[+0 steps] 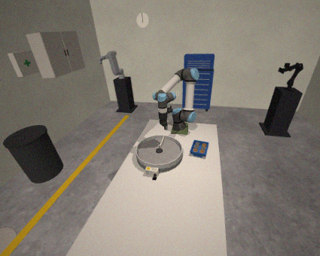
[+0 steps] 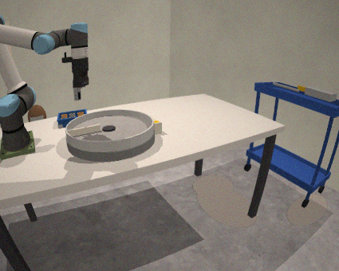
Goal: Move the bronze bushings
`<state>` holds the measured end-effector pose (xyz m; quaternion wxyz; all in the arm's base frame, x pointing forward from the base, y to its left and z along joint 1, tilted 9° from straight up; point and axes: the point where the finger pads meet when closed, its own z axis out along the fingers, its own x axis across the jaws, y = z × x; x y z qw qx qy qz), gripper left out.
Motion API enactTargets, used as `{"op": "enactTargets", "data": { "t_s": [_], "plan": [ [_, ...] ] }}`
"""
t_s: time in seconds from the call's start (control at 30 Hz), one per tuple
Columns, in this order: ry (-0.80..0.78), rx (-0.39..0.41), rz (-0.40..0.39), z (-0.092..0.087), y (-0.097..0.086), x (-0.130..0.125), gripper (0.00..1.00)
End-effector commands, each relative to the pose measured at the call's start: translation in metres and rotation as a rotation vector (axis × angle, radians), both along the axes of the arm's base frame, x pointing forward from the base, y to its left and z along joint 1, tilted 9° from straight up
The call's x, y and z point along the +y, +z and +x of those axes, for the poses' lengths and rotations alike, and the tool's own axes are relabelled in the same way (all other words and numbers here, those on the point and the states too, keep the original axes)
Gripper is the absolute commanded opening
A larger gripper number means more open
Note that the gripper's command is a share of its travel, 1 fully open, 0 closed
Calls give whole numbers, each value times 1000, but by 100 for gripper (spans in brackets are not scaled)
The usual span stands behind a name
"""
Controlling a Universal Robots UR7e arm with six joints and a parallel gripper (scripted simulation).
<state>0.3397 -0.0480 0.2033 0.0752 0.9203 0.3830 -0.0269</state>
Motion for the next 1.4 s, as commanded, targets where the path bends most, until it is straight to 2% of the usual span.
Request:
{"op": "enactTargets", "data": {
  "t_s": [0.0, 0.3, 0.47, 0.6, 0.77, 0.83, 1.0, 1.3, 1.37],
  "plan": [
    [0, -1, 0, 0, 0, 0, 36],
    [0, -1, 0, 1, -1, 3, 36],
    [0, -1, 0, 4, -10, 20, 36],
    [0, -1, 0, 8, -24, 46, 36],
    [0, -1, 0, 15, -48, 91, 36],
    [0, -1, 0, 15, -48, 91, 36],
    [0, -1, 0, 23, -76, 143, 36],
    [0, -1, 0, 34, -115, 218, 36],
    [0, -1, 0, 36, -119, 225, 36]
  ]
}}
